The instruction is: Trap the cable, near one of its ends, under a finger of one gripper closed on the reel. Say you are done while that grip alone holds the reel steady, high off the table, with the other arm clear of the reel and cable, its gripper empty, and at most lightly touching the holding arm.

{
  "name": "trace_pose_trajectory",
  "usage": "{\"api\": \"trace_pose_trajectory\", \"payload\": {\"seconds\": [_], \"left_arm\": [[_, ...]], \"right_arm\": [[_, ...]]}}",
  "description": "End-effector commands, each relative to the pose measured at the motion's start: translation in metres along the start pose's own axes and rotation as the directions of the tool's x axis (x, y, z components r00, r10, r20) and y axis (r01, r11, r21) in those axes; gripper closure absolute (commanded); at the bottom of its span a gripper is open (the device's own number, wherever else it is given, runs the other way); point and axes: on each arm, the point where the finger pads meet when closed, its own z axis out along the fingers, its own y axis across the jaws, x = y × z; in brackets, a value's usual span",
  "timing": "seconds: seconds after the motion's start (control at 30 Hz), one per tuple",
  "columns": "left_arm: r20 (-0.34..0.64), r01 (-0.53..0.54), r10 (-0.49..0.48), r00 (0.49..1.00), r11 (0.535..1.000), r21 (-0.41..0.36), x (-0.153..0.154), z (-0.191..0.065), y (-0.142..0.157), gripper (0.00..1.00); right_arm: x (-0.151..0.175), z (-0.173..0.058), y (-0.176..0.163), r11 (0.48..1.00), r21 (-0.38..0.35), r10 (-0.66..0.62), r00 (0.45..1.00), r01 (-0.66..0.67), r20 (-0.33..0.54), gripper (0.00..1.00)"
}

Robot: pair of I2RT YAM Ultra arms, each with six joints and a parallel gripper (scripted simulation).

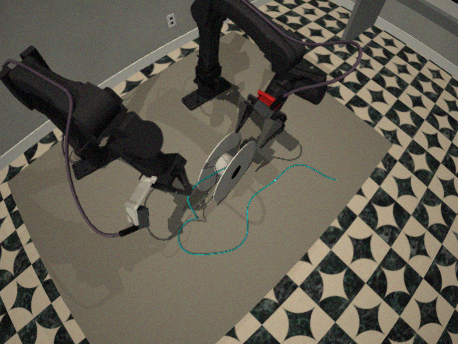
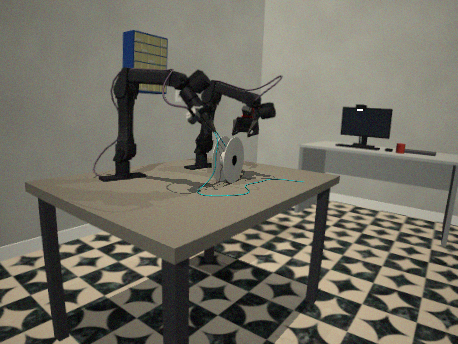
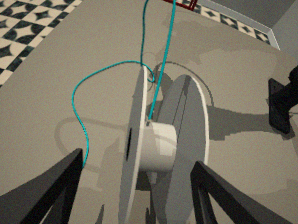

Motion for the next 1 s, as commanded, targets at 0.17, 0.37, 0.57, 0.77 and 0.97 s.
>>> {"api": "trace_pose_trajectory", "payload": {"seconds": [0.17,0.37,0.57,0.77,0.97], "left_arm": [[0.028,-0.052,0.053,0.998,0.998,-0.022,-0.02,-0.009,-0.003,0.25],[0.027,-0.047,0.047,0.999,0.999,-0.019,-0.017,-0.008,-0.004,0.25],[0.026,-0.039,0.04,0.999,0.999,-0.014,-0.013,-0.005,-0.005,0.25],[0.028,-0.05,0.051,0.998,0.999,-0.021,-0.017,-0.008,-0.003,0.25],[0.028,-0.054,0.055,0.998,0.998,-0.023,-0.019,-0.009,-0.003,0.25]], "right_arm": [[0.019,-0.005,0.013,1.0,-0.022,0.001,1.0,-0.001,0.01,1.0],[0.03,-0.005,0.014,1.0,-0.021,-0.006,1.0,0.006,0.004,1.0],[0.04,-0.003,0.016,1.0,-0.019,-0.002,1.0,0.002,0.007,1.0],[0.058,0.006,0.017,1.0,-0.012,-0.005,1.0,0.005,0.004,1.0],[0.051,-0.008,0.023,0.999,-0.039,0.008,1.0,-0.007,0.015,1.0]]}}
